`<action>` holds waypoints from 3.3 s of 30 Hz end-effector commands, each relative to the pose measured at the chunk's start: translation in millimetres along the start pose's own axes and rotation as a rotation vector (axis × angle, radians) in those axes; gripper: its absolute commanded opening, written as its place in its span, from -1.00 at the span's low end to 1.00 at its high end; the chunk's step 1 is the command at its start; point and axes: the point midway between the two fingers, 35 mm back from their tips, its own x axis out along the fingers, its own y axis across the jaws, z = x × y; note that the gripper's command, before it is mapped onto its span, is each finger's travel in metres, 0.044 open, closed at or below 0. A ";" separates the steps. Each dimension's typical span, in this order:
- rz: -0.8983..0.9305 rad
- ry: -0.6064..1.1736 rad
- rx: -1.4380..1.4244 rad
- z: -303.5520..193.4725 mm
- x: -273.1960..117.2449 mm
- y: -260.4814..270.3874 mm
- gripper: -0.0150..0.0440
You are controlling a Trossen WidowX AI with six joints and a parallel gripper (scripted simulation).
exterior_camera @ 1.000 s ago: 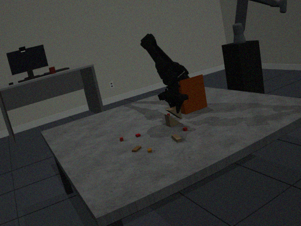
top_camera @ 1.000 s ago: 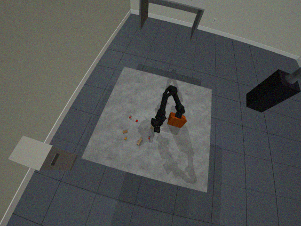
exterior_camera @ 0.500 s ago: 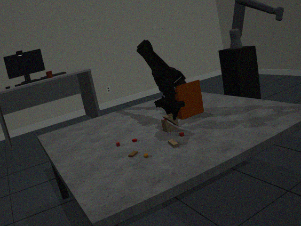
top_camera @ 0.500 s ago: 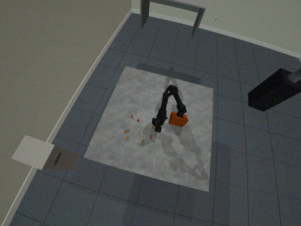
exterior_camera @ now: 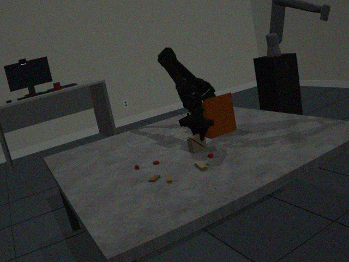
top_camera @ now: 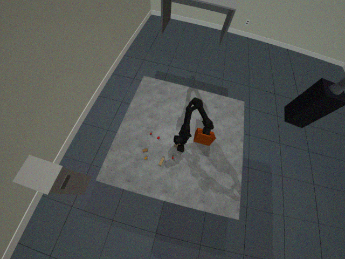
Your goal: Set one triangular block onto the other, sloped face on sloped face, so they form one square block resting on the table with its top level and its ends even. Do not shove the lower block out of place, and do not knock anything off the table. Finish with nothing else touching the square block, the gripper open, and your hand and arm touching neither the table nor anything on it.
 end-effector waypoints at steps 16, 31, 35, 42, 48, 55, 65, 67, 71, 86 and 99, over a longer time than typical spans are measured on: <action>-0.006 -0.008 -0.005 1.7 3.1 -0.9 -0.49; -0.008 -0.010 -0.005 2.0 3.3 -1.4 -0.49; -0.008 -0.010 -0.005 2.1 3.9 -1.4 -0.49; -0.008 -0.010 -0.005 2.4 4.9 -1.5 -0.49; -0.005 -0.006 -0.002 1.8 4.7 -1.1 -0.49; -0.005 -0.006 -0.002 1.8 4.8 -1.2 -0.31; -0.005 -0.006 -0.002 1.8 4.8 -1.2 0.58; -0.005 -0.006 -0.002 1.8 4.8 -1.2 0.75; -0.005 -0.006 -0.002 1.8 4.8 -1.2 1.00; 0.000 -0.004 -0.003 1.7 -103.4 1.2 1.00; 0.001 -0.011 -0.008 2.9 -100.2 1.9 1.00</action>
